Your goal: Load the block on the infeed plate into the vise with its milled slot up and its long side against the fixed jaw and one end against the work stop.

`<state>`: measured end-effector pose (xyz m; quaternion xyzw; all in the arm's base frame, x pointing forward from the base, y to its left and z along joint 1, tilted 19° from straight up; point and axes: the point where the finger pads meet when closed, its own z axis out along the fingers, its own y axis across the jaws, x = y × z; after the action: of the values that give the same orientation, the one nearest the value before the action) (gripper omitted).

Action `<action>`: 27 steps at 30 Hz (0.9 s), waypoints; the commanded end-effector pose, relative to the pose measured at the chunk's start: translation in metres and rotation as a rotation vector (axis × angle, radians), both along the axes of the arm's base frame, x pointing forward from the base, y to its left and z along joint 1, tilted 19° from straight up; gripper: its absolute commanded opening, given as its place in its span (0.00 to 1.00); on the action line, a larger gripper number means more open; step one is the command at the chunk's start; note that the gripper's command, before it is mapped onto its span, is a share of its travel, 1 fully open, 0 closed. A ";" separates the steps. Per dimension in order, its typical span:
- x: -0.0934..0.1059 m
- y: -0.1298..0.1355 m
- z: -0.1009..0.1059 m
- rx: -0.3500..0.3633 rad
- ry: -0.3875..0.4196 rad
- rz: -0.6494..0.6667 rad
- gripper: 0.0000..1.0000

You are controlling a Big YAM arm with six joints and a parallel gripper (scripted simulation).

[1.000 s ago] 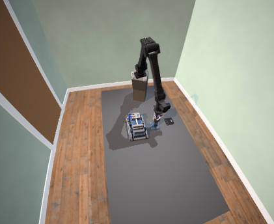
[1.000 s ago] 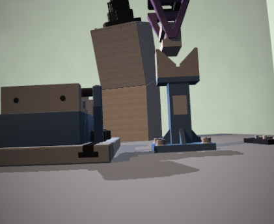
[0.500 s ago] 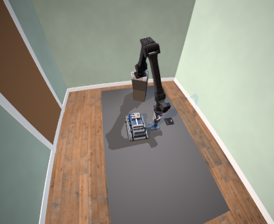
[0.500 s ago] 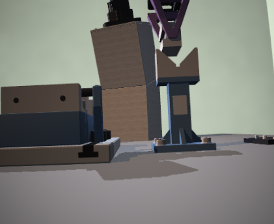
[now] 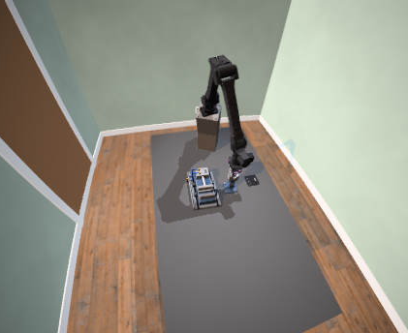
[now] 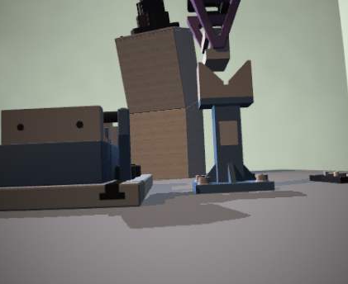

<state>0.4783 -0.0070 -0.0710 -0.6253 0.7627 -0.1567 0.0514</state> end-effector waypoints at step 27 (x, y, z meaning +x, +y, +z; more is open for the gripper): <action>0.009 0.008 0.002 -0.096 0.010 -0.026 0.00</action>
<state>0.4773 -0.0098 -0.0721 -0.6190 0.7628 -0.1865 0.0135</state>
